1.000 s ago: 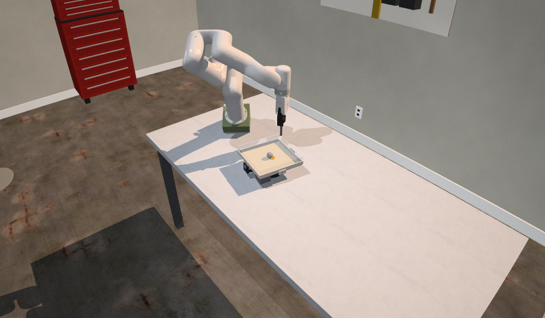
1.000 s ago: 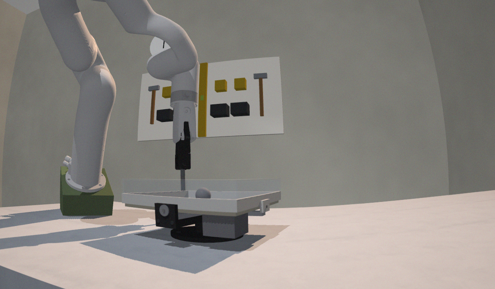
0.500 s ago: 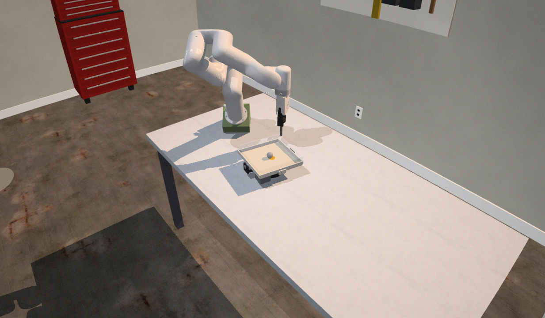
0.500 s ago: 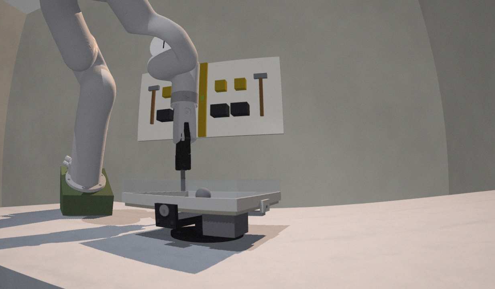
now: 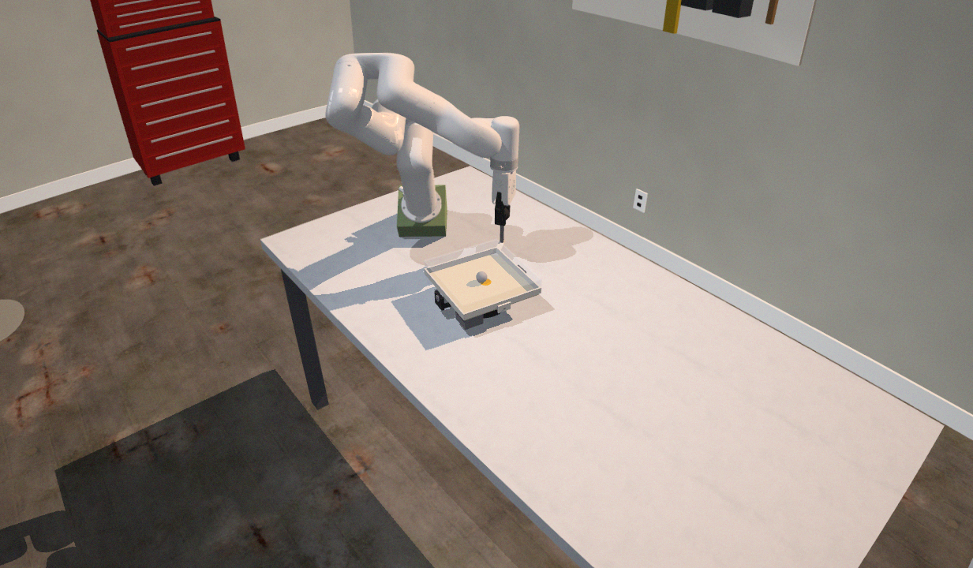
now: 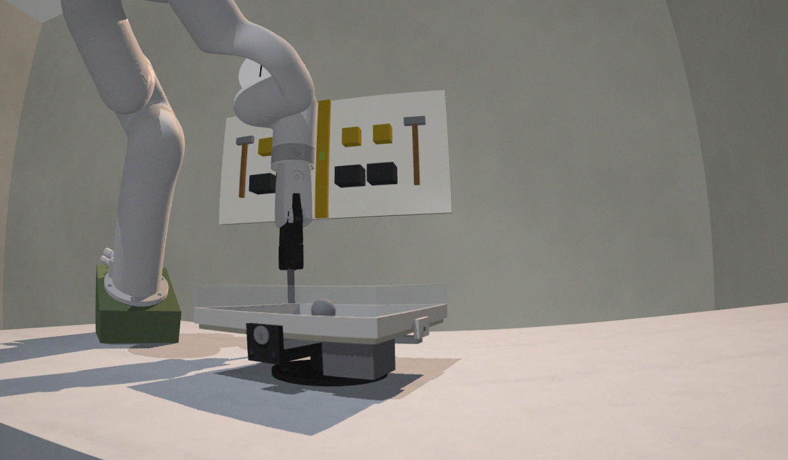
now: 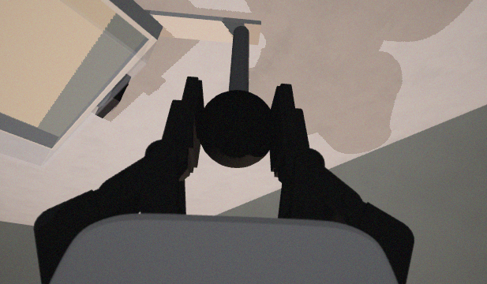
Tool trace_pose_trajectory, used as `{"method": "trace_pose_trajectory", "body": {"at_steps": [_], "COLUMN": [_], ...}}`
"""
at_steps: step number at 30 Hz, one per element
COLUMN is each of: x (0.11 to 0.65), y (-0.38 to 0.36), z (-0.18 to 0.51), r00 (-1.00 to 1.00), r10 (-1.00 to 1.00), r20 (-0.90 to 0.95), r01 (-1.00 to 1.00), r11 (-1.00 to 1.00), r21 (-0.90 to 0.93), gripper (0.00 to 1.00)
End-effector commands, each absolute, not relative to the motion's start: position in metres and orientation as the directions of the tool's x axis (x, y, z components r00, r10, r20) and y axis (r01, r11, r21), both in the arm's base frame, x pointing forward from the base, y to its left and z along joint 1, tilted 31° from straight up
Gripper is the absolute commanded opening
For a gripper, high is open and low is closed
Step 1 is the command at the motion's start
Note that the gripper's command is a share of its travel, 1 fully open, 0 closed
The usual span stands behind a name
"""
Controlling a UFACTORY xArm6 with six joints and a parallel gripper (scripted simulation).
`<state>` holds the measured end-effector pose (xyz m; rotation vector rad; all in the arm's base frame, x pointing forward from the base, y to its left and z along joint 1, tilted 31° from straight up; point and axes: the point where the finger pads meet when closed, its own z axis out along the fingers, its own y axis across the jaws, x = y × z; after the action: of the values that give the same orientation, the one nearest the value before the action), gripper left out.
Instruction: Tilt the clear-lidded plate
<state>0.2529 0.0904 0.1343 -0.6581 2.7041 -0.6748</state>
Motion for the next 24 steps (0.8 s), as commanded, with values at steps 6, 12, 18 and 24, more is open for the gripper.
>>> {"method": "trace_pose_trajectory", "body": {"at_steps": [6, 12, 18, 24], "x": [0.2545, 0.2548, 0.2545, 0.2535], "y": [0.0914, 0.0915, 0.0914, 0.0909], "z": [0.1339, 0.1334, 0.1336, 0.1346], "r00": [-0.858, -0.858, -0.858, -0.858], "r10": [-0.49, -0.49, -0.49, -0.49], "r20": [-0.154, -0.154, -0.154, -0.154], "r01": [-0.36, -0.36, -0.36, -0.36], "r11": [0.788, 0.788, 0.788, 0.788], "r21": [-0.499, -0.499, -0.499, -0.499], "gripper": [0.0, 0.0, 0.0, 0.0]}}
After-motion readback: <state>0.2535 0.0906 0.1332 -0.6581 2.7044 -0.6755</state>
